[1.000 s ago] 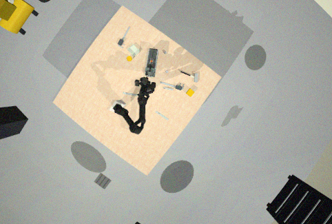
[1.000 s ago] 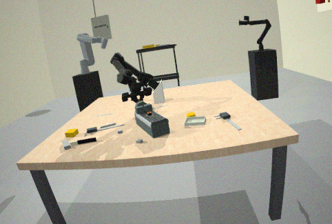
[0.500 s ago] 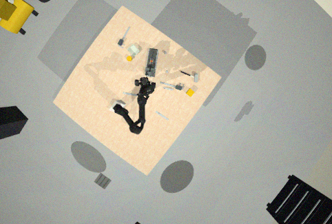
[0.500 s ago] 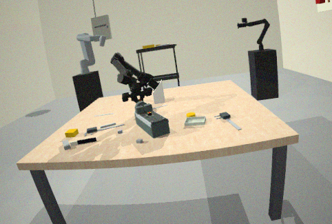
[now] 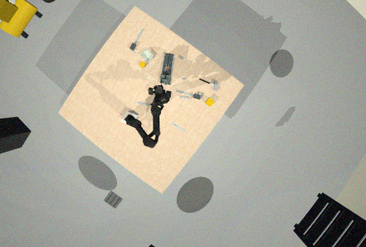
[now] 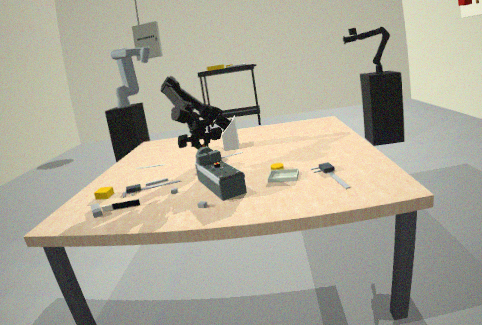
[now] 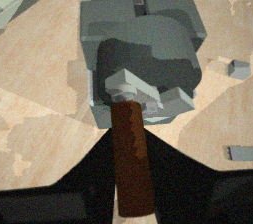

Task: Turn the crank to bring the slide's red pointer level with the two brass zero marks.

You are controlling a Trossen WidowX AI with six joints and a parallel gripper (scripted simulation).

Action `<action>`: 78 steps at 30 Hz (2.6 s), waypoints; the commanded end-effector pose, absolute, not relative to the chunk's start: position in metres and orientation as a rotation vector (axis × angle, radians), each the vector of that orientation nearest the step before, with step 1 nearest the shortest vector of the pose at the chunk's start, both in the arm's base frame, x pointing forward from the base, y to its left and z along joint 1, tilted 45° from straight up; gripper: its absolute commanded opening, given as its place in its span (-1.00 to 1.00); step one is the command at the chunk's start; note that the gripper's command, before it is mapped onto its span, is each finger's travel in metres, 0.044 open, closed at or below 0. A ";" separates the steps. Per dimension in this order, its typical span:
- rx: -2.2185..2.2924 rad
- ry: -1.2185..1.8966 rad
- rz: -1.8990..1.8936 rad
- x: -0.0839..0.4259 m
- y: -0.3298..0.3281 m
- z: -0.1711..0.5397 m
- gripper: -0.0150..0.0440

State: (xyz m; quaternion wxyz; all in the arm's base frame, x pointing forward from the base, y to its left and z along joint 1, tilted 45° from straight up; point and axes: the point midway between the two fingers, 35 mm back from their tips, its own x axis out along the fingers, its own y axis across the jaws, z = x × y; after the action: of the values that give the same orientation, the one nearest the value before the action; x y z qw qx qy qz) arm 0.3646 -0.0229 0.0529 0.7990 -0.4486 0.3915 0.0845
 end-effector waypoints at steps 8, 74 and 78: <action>-0.967 0.860 0.196 0.361 -0.024 0.041 -0.49; -0.963 0.859 0.195 0.363 -0.040 0.027 0.31; -0.963 0.859 0.195 0.363 -0.040 0.027 0.67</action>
State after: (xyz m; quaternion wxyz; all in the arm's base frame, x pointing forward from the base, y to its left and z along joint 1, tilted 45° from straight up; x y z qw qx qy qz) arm 0.3628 -0.0396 0.0262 0.7943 -0.4479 0.4001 0.0912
